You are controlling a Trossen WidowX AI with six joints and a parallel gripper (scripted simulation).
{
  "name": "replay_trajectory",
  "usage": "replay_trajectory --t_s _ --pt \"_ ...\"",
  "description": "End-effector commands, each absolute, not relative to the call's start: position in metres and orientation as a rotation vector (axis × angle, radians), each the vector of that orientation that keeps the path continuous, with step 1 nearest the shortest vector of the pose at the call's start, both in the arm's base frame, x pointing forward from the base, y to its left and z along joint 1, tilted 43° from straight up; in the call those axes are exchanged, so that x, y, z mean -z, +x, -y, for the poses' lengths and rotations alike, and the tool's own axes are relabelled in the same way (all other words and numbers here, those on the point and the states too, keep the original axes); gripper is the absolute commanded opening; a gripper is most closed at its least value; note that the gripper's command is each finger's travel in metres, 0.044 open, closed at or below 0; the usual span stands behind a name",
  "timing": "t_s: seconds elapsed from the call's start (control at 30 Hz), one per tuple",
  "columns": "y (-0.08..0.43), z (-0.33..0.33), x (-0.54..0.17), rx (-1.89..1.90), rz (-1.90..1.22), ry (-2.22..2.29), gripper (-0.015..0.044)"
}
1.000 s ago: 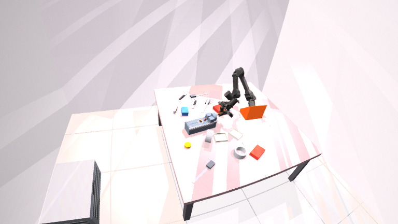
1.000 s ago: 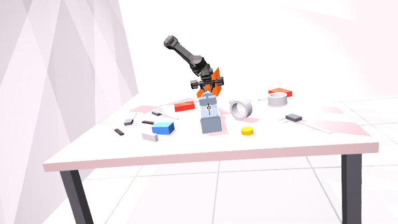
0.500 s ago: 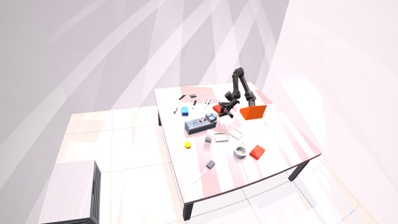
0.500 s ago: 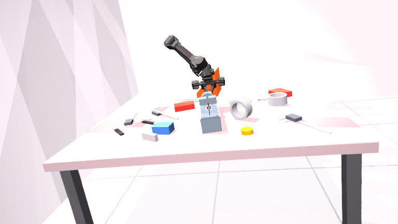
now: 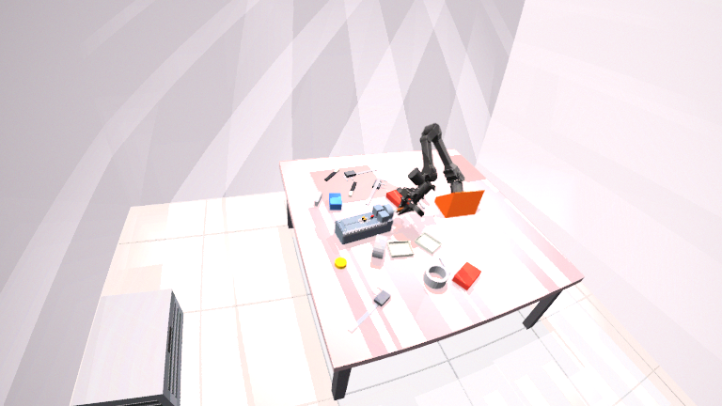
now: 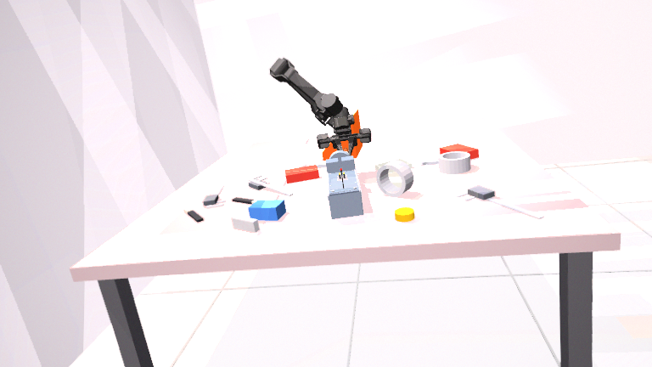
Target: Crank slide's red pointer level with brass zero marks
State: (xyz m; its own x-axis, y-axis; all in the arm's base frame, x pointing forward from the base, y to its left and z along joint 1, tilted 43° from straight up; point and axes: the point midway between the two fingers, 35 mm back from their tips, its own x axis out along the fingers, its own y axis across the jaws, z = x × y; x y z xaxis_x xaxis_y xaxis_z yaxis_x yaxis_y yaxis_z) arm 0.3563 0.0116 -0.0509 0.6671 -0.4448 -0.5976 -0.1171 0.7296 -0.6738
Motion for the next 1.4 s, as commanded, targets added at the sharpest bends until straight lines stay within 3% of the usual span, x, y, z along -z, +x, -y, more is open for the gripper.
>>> replay_trajectory --t_s 0.0,1.37 --pt "0.355 -0.010 0.060 0.191 -0.850 -0.748 0.0000" --pt "0.356 0.033 0.076 0.192 -0.850 -0.751 0.0000"
